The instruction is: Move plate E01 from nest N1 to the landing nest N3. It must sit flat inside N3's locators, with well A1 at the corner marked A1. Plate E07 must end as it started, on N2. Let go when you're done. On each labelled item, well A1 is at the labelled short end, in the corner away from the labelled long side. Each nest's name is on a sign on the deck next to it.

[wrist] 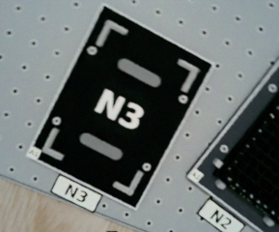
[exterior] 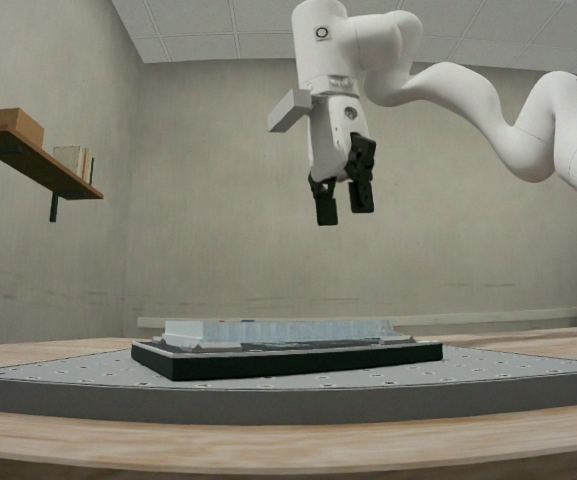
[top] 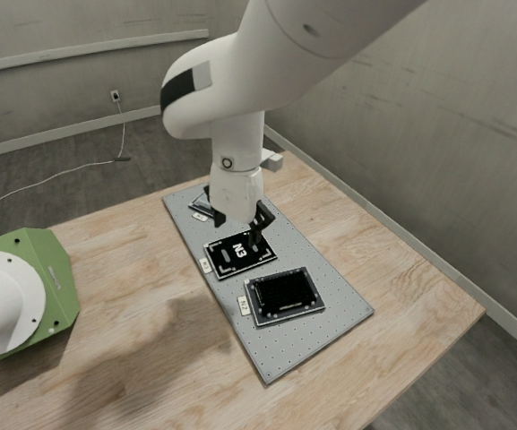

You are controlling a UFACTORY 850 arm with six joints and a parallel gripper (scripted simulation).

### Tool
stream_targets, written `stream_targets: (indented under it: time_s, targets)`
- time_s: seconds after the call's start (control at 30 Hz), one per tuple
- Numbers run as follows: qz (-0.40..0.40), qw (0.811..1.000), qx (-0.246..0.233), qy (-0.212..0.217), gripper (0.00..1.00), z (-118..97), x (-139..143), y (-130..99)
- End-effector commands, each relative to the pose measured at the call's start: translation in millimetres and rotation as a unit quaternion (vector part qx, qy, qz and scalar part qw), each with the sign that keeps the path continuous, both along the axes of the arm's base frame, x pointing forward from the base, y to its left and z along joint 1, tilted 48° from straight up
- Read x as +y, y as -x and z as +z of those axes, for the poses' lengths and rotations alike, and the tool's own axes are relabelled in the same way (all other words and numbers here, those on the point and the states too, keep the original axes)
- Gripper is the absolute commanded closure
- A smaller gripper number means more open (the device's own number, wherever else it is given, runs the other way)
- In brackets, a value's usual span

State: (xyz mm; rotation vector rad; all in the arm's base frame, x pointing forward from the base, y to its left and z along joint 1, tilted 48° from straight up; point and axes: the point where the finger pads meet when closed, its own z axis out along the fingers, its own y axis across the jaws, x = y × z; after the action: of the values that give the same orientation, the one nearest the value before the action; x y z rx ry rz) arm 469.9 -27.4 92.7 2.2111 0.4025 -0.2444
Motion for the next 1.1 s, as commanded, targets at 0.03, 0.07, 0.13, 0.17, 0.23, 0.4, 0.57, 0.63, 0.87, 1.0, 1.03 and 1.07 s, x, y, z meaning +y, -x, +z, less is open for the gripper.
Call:
stream_targets:
  time_s: [0.03,0.07,0.13,0.17,0.23,0.4,0.57,0.63,0.87,1.0,1.03,1.07]
  targets:
    - [-0.03,0.998,-0.058,-0.004,0.0,11,-22,9]
    - [-0.03,0.998,-0.058,-0.004,0.0,12,-22,9]
    - [-0.039,0.997,-0.072,-0.005,0.0,13,-26,11]
    - [-0.047,0.995,-0.086,-0.007,0.0,15,-30,13]
    - [-0.05,0.995,-0.09,-0.007,0.0,17,-34,15]
    - [-0.07,0.99,-0.121,-0.011,0.0,22,-46,23]
    - [-0.091,0.984,-0.152,-0.016,0.0,27,-57,31]
    - [-0.109,0.978,-0.179,-0.02,0.0,30,-64,37]
    - [-0.132,0.968,-0.212,-0.026,0.0,36,-78,49]
    - [-0.151,0.959,-0.237,-0.031,0.0,38,-84,56]
    - [-0.161,0.954,-0.25,-0.033,0.0,40,-88,60]
    - [-0.17,0.949,-0.262,-0.036,0.0,41,-91,64]
